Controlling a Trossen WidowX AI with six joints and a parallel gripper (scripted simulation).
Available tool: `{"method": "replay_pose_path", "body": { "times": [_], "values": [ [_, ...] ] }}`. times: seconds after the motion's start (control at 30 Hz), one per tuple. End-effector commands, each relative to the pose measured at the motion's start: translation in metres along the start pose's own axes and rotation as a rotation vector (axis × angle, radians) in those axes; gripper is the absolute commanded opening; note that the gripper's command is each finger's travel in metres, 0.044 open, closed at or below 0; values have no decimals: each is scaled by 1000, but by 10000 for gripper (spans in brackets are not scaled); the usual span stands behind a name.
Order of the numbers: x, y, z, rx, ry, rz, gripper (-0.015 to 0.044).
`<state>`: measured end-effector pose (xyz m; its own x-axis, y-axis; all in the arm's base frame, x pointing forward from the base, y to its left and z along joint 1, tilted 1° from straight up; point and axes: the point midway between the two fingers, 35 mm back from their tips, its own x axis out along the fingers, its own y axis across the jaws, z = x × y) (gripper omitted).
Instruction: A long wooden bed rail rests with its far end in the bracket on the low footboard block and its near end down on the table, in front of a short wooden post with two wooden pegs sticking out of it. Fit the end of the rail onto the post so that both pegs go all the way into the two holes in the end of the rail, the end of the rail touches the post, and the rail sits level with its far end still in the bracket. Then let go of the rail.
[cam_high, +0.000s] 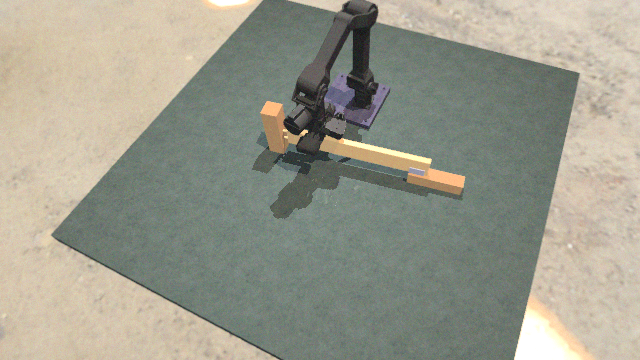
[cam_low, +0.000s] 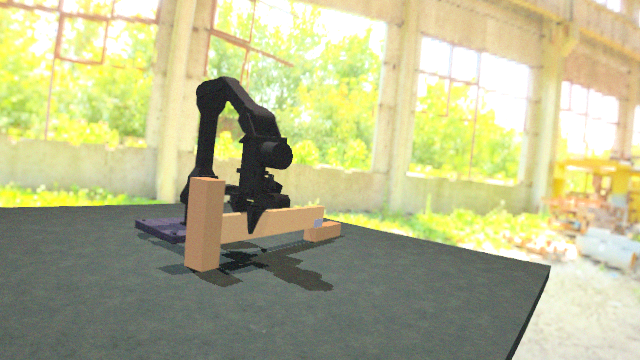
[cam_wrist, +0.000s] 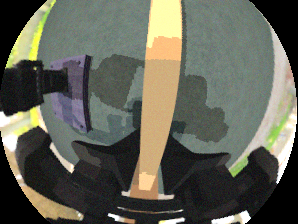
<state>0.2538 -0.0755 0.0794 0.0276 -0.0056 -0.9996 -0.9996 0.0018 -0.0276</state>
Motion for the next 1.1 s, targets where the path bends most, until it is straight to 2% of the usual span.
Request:
{"method": "replay_pose_path", "body": {
  "times": [0.0,1.07],
  "values": [
    [0,0,1,-1,0,-4,0],
    [-1,-1,-1,-1,0,-4,0]
  ]
}}
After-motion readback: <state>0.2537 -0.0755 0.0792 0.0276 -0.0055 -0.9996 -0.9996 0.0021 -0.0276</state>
